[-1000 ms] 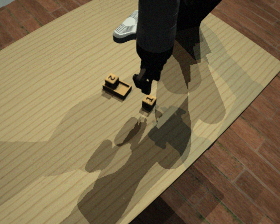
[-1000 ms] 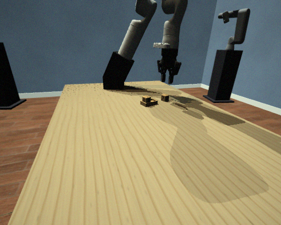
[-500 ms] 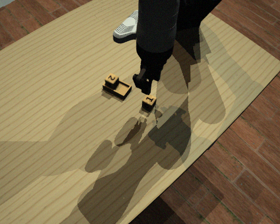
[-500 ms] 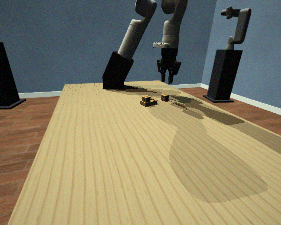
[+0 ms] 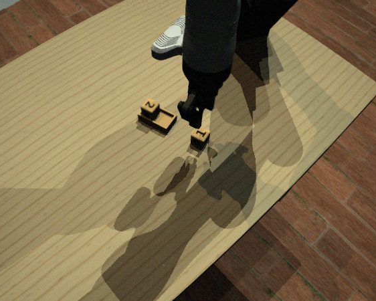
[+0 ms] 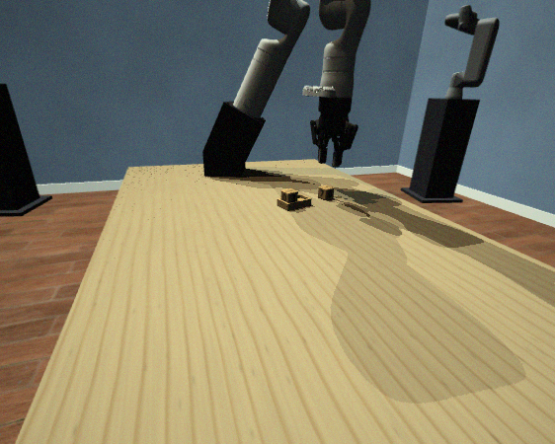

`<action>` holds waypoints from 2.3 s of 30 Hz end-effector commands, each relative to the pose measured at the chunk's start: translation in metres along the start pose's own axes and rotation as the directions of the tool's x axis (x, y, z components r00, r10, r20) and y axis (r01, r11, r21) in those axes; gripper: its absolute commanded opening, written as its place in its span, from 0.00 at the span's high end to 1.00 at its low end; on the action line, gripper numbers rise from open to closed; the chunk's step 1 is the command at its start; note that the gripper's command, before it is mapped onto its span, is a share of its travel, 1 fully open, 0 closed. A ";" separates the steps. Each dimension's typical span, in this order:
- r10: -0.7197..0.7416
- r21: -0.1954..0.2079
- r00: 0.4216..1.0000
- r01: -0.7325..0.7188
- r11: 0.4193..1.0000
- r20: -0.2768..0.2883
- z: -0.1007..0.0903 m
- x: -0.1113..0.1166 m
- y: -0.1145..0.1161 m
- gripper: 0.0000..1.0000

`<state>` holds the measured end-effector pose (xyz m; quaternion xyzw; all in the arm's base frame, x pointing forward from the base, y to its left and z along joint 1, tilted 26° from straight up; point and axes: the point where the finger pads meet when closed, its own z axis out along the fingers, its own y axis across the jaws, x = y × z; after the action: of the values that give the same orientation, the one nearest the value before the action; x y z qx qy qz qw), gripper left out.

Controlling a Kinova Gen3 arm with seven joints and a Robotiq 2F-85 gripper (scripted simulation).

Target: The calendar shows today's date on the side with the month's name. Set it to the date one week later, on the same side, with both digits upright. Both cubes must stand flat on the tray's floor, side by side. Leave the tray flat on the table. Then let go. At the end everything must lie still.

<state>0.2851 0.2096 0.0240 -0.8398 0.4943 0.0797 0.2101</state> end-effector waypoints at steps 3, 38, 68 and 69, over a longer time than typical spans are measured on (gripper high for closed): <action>0.002 -0.003 1.000 -0.002 1.000 0.004 0.005 -0.001 0.001 0.54; 0.002 -0.003 1.000 -0.002 1.000 0.004 0.047 -0.001 0.002 0.54; 0.002 -0.003 1.000 -0.002 1.000 0.004 0.049 -0.001 0.002 0.54; 0.002 -0.003 1.000 -0.002 1.000 0.004 0.049 -0.001 0.002 0.54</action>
<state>0.2858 0.2311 -0.0205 -0.8396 0.4943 0.0826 0.2096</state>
